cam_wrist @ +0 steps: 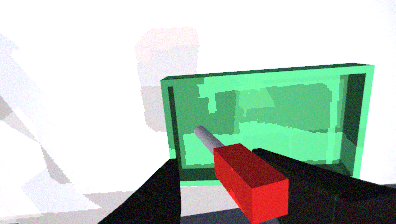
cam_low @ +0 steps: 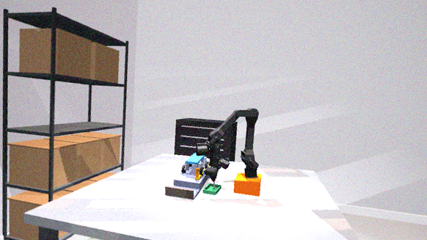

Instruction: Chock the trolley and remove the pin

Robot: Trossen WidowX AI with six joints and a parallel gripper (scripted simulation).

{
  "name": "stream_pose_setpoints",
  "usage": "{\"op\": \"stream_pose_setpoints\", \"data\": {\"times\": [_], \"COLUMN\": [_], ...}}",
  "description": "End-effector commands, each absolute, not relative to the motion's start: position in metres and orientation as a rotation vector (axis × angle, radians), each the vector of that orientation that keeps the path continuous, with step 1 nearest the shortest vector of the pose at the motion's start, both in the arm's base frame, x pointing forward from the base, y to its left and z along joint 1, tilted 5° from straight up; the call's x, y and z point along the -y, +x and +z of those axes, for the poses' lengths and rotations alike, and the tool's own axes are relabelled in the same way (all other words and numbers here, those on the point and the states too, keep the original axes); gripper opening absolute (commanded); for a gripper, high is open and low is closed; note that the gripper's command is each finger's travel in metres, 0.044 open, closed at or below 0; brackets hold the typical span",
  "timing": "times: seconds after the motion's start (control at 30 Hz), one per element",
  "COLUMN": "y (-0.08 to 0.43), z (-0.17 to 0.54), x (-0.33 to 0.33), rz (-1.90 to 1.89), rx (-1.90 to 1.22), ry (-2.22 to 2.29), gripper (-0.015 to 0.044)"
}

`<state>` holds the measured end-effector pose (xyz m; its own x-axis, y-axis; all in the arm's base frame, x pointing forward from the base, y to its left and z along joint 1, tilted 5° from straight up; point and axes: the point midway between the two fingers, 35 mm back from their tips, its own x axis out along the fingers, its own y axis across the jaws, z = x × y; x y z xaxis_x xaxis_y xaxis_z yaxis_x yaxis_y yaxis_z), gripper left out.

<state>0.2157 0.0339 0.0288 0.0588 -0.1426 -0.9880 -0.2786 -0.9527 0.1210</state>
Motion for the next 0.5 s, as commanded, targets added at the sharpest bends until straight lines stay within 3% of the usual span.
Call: {"op": "stream_pose_setpoints", "data": {"times": [0.0, 0.47], "y": [0.2169, 0.2173], "z": [0.0278, 0.0242], "x": [-0.0366, -0.0438], "rz": [2.038, 2.038], "rx": [-0.447, -0.447], "ry": [-2.21, -2.21], "gripper": [0.019, 0.019]}}
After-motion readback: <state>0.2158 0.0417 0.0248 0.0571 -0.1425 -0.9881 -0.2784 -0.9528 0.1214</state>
